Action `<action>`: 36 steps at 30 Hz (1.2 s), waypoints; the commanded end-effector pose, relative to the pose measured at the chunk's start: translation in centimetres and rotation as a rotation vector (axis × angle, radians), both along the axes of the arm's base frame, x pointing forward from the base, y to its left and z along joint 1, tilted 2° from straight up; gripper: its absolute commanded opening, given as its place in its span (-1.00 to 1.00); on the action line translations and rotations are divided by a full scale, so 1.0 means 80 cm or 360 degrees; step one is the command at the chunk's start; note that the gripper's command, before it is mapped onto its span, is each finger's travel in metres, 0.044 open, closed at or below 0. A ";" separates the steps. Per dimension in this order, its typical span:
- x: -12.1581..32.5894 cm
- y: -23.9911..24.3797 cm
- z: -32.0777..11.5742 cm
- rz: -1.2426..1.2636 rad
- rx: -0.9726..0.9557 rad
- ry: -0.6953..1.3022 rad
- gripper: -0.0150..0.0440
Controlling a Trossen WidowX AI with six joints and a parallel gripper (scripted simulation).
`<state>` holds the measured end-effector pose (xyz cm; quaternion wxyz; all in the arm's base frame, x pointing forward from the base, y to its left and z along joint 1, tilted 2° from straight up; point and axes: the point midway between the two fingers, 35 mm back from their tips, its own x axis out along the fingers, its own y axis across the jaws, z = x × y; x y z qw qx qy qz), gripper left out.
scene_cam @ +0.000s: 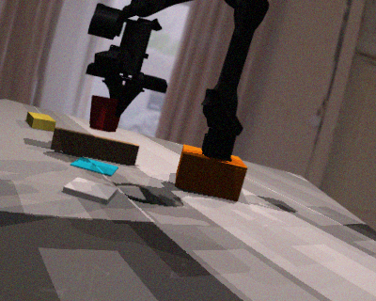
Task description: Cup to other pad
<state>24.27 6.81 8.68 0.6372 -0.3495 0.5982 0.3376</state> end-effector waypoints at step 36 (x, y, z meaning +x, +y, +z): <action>-0.007 0.026 -0.046 -0.0004 -0.0003 0.0002 -0.49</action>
